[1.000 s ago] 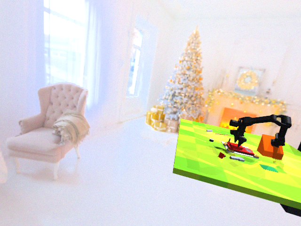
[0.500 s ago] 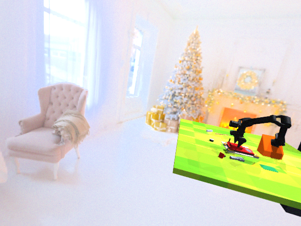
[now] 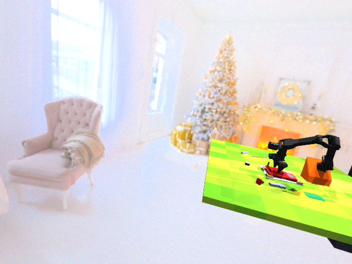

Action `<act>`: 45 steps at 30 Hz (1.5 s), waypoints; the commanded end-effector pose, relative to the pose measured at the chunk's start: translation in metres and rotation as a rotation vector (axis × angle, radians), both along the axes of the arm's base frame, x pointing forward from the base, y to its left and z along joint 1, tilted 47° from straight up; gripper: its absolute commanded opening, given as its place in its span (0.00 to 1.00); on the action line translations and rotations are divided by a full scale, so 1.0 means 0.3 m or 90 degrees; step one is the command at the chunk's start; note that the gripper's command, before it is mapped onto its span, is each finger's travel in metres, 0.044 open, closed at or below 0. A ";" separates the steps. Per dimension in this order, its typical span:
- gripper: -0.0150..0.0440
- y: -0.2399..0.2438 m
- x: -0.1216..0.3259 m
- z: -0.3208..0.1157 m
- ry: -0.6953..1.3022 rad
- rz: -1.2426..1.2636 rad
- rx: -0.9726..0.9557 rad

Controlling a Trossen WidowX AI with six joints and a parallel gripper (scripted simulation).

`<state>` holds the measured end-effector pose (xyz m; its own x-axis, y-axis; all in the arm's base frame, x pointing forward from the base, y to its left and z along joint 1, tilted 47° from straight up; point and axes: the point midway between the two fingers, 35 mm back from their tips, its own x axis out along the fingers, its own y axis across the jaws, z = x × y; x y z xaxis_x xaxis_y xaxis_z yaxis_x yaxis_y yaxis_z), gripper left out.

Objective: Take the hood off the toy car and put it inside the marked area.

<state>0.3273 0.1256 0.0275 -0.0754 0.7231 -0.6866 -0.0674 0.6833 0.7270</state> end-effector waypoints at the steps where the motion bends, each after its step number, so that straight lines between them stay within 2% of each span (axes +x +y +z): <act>1: 1.00 0.009 -0.003 -0.006 0.002 0.000 0.002; 4: 1.00 0.012 -0.003 -0.009 0.002 0.000 0.002; 8: 0.82 0.005 -0.001 -0.004 0.000 0.000 0.000; 17: 0.72 0.005 -0.001 -0.004 0.000 0.000 0.000; 27: 0.28 -0.007 0.001 0.006 0.000 0.000 0.000; 28: 0.25 -0.009 0.002 0.008 0.000 0.000 0.000; 45: 0.25 -0.036 0.005 0.032 0.000 -0.001 -0.001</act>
